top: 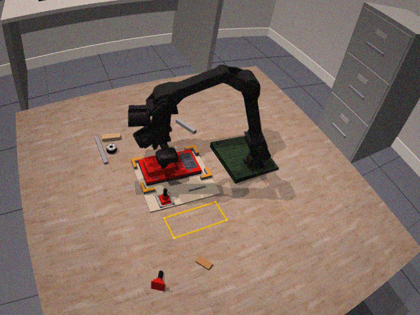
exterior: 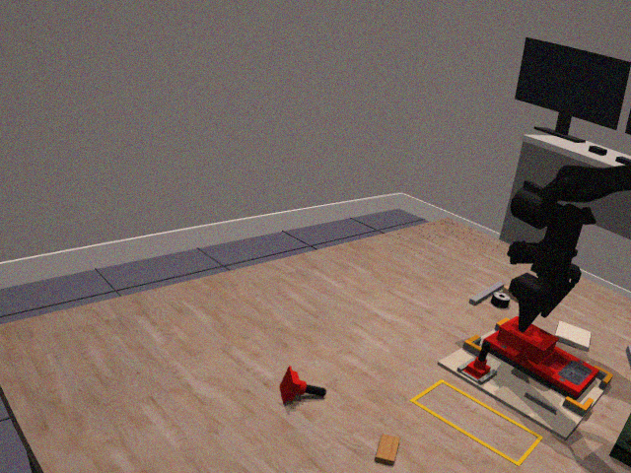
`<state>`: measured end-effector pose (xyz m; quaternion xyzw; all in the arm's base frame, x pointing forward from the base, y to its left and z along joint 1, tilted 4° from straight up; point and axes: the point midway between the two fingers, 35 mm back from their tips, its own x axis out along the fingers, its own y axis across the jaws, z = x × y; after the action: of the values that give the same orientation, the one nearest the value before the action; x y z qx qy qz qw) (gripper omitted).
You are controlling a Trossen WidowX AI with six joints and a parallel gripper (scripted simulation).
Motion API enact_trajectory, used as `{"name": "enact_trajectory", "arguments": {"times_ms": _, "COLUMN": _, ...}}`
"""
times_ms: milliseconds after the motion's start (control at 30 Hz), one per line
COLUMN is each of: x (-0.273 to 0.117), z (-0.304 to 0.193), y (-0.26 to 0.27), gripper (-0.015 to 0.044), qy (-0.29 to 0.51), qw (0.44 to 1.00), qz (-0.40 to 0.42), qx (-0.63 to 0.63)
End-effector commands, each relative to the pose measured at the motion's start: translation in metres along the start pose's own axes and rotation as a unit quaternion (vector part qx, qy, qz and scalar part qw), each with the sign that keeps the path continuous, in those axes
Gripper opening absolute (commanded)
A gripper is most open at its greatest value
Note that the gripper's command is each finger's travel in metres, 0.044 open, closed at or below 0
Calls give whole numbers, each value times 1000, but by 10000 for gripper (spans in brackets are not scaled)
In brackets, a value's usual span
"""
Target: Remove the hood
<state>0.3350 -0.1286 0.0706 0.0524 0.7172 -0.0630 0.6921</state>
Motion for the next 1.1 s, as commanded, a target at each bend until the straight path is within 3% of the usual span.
{"name": "enact_trajectory", "arguments": {"times_ms": 0, "x": 6, "z": -1, "y": 1, "gripper": 440, "qy": 2, "qw": 1000, "qz": 2, "qx": -3}}
{"name": "enact_trajectory", "arguments": {"times_ms": 1067, "x": 23, "z": -1, "y": 0, "gripper": 440, "qy": 2, "qw": 1000, "qz": 2, "qx": -3}}
